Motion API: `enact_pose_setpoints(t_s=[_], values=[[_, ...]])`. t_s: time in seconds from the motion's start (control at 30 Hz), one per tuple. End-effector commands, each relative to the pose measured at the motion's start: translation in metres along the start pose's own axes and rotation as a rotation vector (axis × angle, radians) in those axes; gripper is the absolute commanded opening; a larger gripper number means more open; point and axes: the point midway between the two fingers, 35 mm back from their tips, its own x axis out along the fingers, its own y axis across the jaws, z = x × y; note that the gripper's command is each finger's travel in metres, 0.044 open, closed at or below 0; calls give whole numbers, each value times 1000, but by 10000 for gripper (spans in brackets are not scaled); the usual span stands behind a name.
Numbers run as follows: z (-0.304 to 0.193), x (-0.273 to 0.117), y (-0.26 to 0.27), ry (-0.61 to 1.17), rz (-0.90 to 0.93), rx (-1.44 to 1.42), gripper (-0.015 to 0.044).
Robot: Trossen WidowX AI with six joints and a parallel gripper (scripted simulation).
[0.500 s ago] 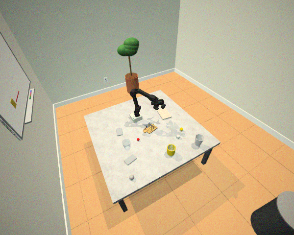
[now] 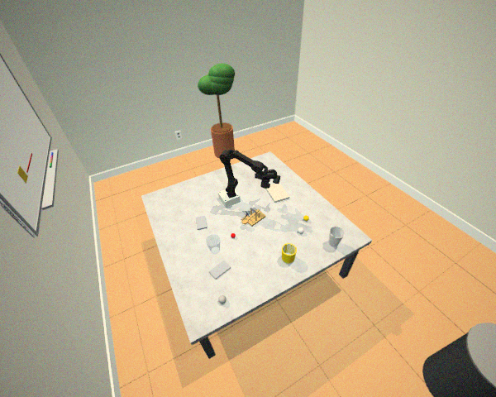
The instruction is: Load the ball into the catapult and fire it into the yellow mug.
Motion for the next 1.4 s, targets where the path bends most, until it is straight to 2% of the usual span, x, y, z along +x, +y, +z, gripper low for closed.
enact_pose_setpoints(t_s=[0.0,0.67,1.37], values=[[10,-6,9,-54,23,-147,440],[56,-30,27,-281,-32,-779,440],[101,-62,32,-451,-284,-1419,440]])
